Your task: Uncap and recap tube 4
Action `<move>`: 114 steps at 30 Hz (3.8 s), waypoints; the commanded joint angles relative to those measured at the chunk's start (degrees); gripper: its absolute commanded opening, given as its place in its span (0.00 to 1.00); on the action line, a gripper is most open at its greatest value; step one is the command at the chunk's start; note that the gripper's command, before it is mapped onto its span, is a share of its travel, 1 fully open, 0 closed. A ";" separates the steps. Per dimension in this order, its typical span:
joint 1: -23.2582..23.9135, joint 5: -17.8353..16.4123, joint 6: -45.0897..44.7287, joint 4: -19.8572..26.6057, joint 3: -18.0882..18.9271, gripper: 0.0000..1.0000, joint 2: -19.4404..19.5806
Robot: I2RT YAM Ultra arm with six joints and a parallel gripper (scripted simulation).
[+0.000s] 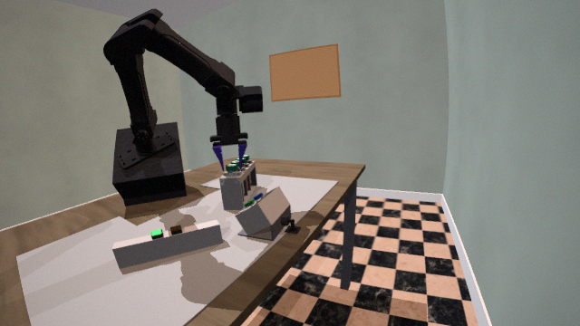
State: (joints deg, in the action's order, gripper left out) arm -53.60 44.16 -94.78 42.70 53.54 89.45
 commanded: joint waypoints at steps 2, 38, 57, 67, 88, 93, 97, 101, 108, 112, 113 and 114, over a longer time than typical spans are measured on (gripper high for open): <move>-0.43 -0.06 -5.16 0.05 0.12 0.49 -0.39; -0.36 -0.07 43.44 -0.13 0.05 0.00 -0.36; -0.29 -0.07 89.17 -0.29 -0.01 0.00 -0.34; -0.25 -0.07 114.90 -0.38 -0.04 0.00 -0.32; -0.16 -0.08 169.21 -0.56 -0.11 0.00 -0.29; -0.14 -0.09 177.78 -0.60 -0.13 0.00 -0.28; -0.11 -0.09 189.20 -0.65 -0.15 0.00 -0.28; -0.11 -0.09 194.40 -0.65 -0.15 0.00 -0.27; -0.10 -0.09 194.39 -0.66 -0.16 0.00 -0.27; -0.11 -0.09 194.40 -0.64 -0.15 0.49 -0.27; -0.11 -0.09 194.40 -0.64 -0.15 0.49 -0.27; -0.11 -0.09 194.41 -0.64 -0.15 0.49 -0.27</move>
State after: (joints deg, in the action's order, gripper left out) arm -53.41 44.01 99.00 42.06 53.32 89.43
